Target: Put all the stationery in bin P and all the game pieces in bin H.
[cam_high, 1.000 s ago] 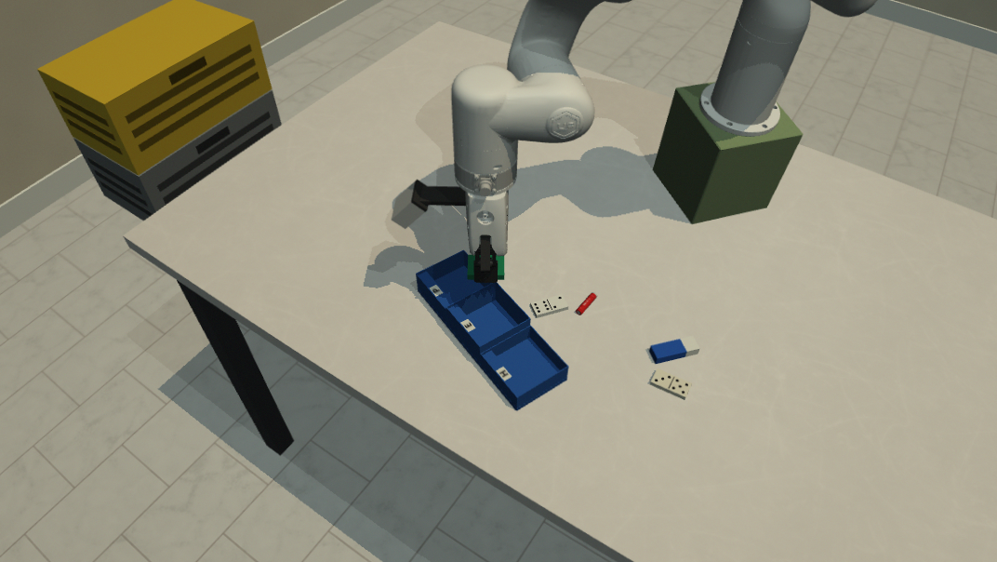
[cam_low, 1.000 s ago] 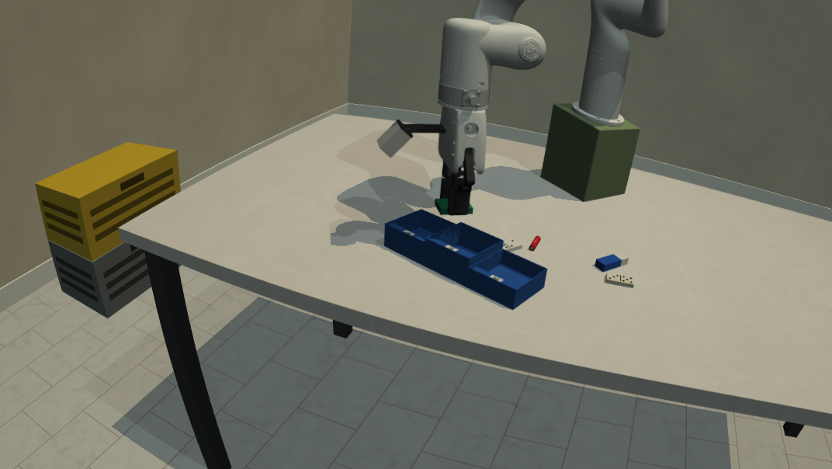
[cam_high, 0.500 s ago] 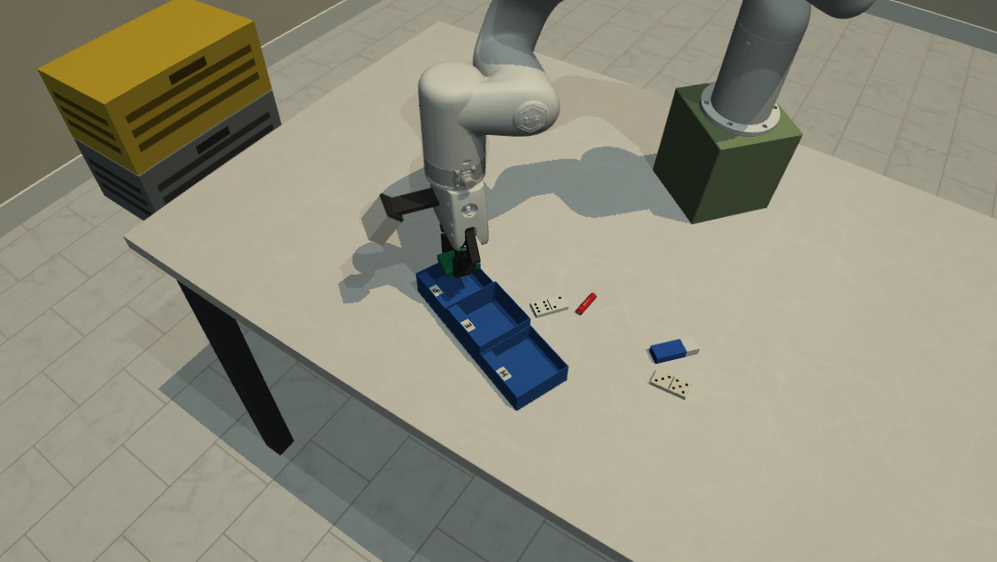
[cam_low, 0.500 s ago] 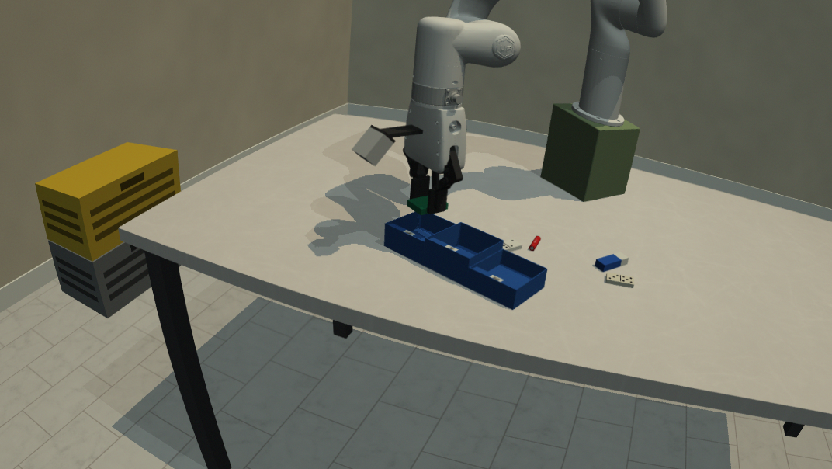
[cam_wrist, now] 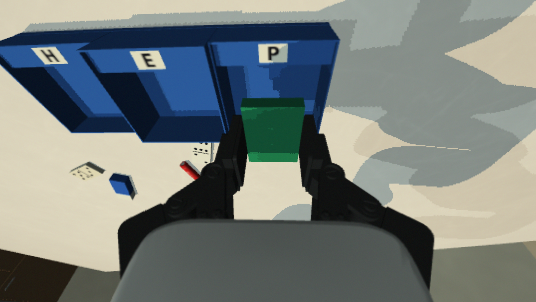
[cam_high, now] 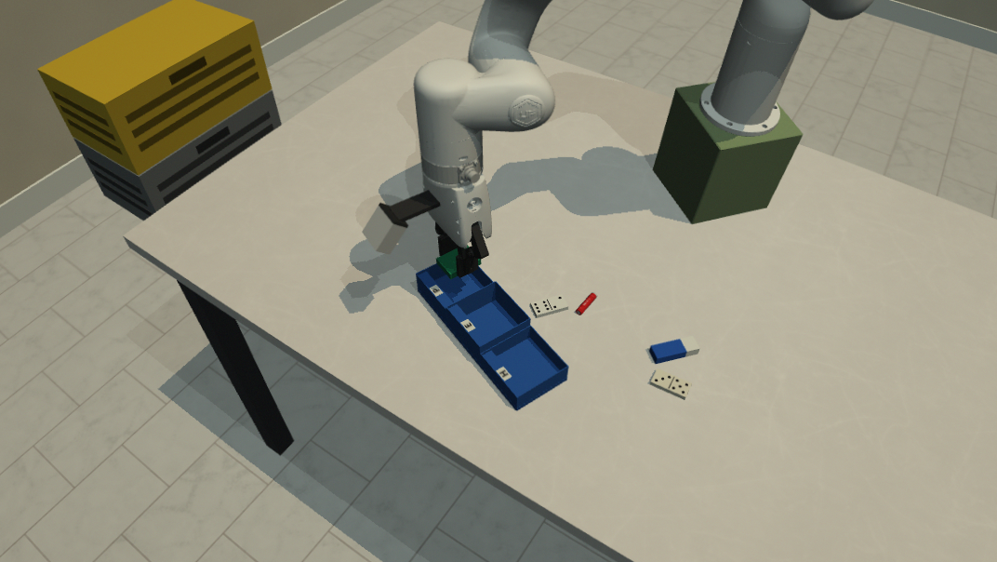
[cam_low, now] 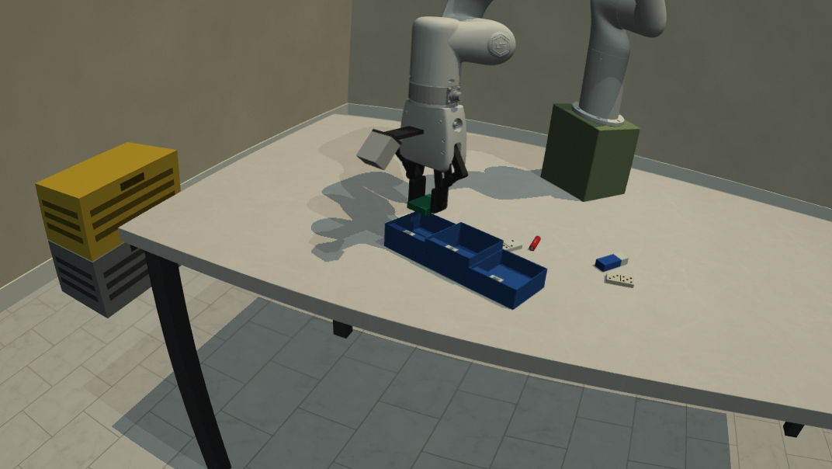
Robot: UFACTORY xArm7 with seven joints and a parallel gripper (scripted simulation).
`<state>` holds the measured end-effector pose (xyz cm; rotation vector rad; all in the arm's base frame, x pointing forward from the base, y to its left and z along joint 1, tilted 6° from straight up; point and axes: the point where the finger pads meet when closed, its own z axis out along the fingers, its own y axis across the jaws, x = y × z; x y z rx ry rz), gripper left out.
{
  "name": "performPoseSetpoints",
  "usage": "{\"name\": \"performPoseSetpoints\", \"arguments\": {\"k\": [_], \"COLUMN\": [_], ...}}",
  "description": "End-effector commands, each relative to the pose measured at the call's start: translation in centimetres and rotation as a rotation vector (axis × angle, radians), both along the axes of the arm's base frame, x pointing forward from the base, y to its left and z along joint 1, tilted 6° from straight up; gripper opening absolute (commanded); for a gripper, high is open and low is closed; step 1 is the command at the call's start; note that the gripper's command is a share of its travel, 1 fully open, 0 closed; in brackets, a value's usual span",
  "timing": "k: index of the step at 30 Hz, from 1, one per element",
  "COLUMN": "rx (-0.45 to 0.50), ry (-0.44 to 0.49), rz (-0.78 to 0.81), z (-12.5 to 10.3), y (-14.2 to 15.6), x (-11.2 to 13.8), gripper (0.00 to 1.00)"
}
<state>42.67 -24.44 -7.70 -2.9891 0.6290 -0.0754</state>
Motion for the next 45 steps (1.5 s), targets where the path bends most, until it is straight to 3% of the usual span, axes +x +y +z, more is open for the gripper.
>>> {"name": "performPoseSetpoints", "arguments": {"k": [1, 12, 36, 45], "rx": [-0.001, -0.001, -0.001, -0.001], "ry": [-0.004, -0.004, -0.004, -0.004], "rz": [0.001, 0.001, 0.001, 0.001], "z": [0.2, -0.6, -5.0, -5.0], "y": [-0.1, -0.1, 0.3, 0.2], "x": [0.1, 0.2, 0.5, 0.5], "gripper": [0.0, 0.0, 0.0, 0.0]}}
